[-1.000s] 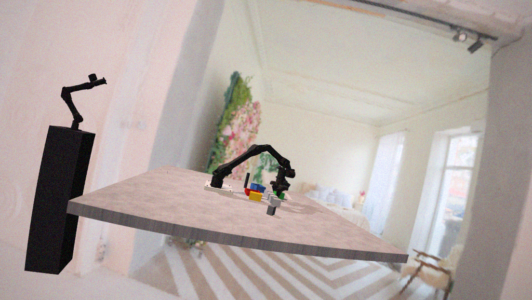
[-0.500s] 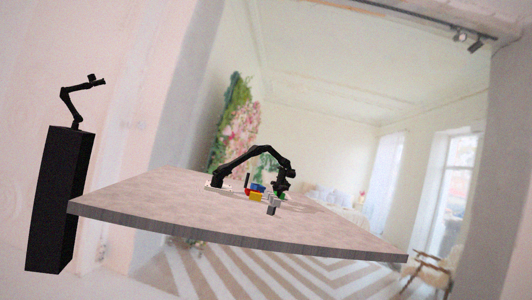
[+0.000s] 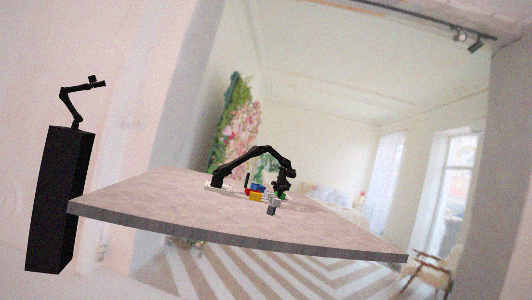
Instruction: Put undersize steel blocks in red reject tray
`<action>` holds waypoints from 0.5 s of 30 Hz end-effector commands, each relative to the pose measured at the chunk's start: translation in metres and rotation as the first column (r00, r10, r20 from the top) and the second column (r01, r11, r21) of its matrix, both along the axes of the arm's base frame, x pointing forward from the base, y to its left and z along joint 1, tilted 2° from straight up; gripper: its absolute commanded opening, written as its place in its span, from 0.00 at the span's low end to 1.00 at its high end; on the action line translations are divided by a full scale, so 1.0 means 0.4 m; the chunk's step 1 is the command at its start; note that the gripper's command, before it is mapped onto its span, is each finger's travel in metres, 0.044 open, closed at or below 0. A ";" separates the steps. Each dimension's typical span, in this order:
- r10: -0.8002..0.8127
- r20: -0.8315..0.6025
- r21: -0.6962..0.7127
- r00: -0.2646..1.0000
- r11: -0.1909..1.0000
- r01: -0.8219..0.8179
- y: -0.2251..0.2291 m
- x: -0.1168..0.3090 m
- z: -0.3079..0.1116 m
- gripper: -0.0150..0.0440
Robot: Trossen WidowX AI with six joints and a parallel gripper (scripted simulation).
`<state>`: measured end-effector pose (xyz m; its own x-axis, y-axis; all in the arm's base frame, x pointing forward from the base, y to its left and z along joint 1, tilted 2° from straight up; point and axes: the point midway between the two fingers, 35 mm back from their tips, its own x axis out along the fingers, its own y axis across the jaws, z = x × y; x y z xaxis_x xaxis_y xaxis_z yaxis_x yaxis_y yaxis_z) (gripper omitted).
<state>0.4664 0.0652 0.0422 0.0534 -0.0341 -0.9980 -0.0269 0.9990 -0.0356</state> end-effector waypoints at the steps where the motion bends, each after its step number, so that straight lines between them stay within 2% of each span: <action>1: 0.005 0.021 0.000 1.000 1.000 -0.005 0.001 0.014 0.011 0.25; 15: 0.005 0.024 0.000 1.000 1.000 -0.005 0.000 0.022 0.011 0.25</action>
<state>0.4713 0.0653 0.0408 0.0580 -0.0335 -0.9978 -0.0264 0.9990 -0.0350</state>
